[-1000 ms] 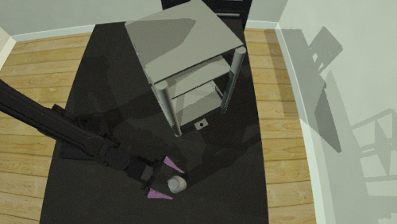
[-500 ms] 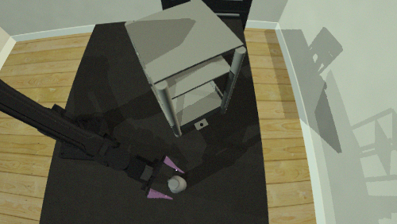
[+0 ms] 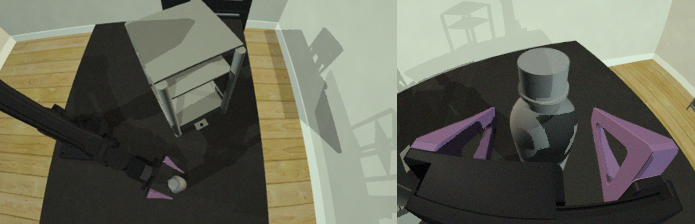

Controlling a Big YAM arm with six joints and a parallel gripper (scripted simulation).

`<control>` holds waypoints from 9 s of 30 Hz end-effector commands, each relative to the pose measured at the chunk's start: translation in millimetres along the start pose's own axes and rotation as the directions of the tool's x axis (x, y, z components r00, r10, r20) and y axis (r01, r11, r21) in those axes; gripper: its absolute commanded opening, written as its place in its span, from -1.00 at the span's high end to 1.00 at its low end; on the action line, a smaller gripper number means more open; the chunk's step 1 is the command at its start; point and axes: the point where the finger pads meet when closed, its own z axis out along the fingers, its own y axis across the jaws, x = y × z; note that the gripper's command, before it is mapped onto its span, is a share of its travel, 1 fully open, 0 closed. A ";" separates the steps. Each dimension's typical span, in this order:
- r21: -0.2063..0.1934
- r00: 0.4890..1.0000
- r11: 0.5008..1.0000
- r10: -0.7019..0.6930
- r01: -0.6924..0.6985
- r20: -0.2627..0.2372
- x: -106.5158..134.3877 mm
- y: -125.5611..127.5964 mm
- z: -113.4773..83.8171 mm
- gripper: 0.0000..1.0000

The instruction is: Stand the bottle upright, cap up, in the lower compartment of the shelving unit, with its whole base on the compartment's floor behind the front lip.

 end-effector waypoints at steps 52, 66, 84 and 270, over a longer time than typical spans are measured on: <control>0.004 1.000 1.000 -0.008 0.008 0.018 -0.5 -2.2 1.3 -0.75; 0.003 1.000 1.000 -0.009 0.009 0.021 -1.9 -1.9 2.8 -0.75; 0.002 1.000 1.000 -0.007 0.007 0.021 -2.1 -1.5 3.1 0.18; 0.000 0.997 1.000 -0.007 0.007 0.075 -97.9 -0.1 -111.7 0.18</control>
